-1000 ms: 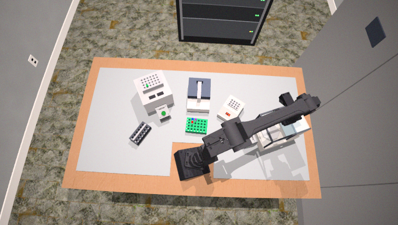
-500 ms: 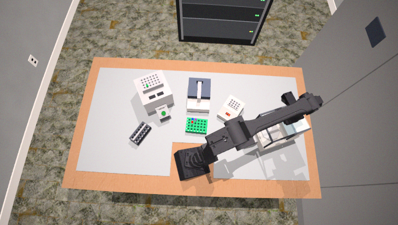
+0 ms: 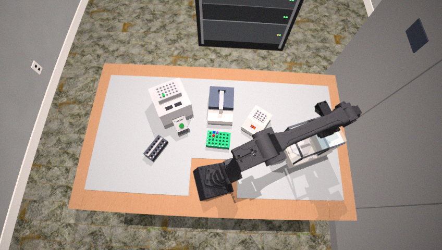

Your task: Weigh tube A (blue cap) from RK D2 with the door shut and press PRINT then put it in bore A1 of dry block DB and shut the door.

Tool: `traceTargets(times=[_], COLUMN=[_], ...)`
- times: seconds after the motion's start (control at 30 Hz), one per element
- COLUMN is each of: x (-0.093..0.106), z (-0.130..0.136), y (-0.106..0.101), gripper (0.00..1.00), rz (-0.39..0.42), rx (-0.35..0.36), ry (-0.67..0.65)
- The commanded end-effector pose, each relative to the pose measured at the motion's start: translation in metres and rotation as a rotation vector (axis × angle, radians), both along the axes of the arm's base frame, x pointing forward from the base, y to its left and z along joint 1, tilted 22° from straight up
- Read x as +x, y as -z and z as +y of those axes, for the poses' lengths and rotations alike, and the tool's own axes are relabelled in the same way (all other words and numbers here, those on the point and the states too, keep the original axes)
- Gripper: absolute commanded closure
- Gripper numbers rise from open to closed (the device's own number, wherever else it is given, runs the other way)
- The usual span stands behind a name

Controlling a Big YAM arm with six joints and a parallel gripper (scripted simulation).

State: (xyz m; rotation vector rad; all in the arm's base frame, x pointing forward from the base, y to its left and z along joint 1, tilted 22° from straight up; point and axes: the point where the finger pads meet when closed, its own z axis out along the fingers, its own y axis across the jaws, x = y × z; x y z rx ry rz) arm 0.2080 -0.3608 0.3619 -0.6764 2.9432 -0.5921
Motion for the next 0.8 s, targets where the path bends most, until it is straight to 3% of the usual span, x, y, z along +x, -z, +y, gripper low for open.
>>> traceTargets(times=[0.0,0.77], x=[0.005,0.013], z=[-0.018,-0.032], y=[-0.024,-0.031], gripper=[0.94,0.94], rz=[-0.023,-0.030], rx=[-0.040,-0.051], ry=[-0.001,-0.001])
